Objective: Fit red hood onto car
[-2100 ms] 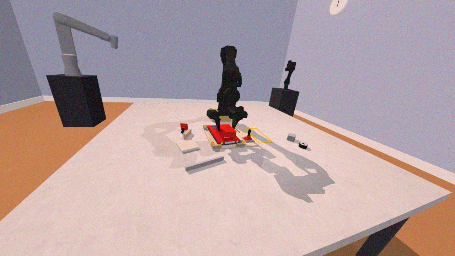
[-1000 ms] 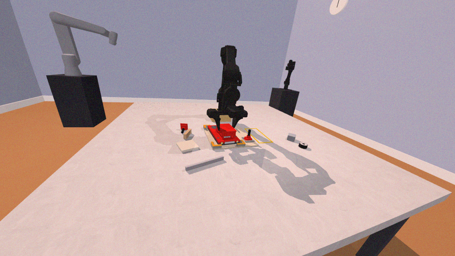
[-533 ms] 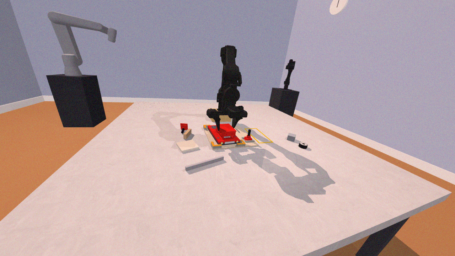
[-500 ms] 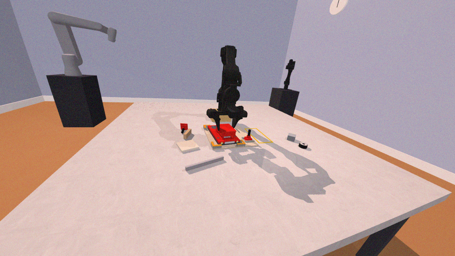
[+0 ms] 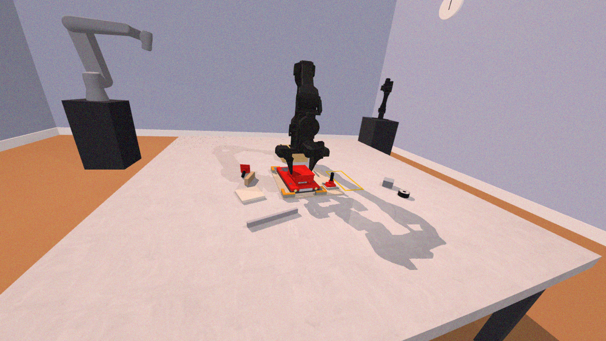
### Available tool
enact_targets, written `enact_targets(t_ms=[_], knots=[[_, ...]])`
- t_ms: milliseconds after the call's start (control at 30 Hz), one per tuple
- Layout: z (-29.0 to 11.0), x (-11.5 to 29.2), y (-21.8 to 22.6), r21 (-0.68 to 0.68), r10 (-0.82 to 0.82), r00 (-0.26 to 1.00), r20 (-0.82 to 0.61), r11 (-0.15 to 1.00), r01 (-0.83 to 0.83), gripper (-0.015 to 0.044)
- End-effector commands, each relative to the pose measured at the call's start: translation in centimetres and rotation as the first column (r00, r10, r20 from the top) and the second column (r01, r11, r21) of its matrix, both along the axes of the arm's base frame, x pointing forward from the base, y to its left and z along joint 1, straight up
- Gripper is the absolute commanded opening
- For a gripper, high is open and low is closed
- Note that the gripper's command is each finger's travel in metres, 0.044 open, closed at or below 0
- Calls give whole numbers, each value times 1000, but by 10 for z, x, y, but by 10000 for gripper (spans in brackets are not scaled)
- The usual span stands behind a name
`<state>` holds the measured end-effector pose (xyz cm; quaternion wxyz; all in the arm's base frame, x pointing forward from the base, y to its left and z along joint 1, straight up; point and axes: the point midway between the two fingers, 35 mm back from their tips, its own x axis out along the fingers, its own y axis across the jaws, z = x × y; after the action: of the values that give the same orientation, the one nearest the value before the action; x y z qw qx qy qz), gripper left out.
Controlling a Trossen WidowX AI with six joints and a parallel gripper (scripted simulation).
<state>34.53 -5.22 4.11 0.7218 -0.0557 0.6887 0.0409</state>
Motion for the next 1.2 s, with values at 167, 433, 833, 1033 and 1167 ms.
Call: enact_targets(t_ms=[167, 433, 833, 1033, 1167], knots=[[-5, 0, 1, 4, 5, 1000, -1, 1000, -5, 0], [-9, 0, 1, 4, 5, 1000, -1, 1000, -5, 0], [-5, 0, 1, 3, 4, 1000, 0, 1000, -4, 0], [-2, 0, 0, 3, 3, 1000, 1, 1000, -3, 0], [0, 0, 0, 2, 3, 1000, 1, 1000, -3, 0]])
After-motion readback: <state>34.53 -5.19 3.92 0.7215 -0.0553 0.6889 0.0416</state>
